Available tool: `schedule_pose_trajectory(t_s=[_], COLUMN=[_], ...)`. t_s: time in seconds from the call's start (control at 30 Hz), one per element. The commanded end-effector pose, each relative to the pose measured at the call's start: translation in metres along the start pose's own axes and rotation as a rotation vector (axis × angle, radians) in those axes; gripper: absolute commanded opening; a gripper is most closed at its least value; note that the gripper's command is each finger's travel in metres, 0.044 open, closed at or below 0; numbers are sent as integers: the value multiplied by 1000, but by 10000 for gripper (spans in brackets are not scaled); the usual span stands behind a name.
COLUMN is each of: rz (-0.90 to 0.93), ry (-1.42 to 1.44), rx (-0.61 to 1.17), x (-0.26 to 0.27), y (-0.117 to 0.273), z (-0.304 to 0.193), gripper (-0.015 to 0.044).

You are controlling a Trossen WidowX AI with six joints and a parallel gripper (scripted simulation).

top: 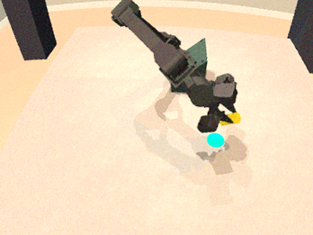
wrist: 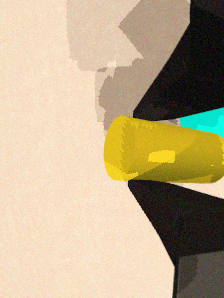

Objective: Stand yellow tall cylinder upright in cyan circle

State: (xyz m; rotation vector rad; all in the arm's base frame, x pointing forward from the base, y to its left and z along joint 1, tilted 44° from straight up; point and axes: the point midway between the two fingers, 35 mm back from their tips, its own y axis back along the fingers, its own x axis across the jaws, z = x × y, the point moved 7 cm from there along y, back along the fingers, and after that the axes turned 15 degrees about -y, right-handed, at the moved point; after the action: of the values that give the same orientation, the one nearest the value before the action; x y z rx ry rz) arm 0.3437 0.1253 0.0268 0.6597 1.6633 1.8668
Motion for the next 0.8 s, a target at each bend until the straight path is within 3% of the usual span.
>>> schedule_pose_trajectory(t_s=[0.0,0.77], rz=[11,47], ry=[7,45], rx=[-25,-194], x=[0,-5], y=[0,5], z=[-3,-16], gripper=[105,105])
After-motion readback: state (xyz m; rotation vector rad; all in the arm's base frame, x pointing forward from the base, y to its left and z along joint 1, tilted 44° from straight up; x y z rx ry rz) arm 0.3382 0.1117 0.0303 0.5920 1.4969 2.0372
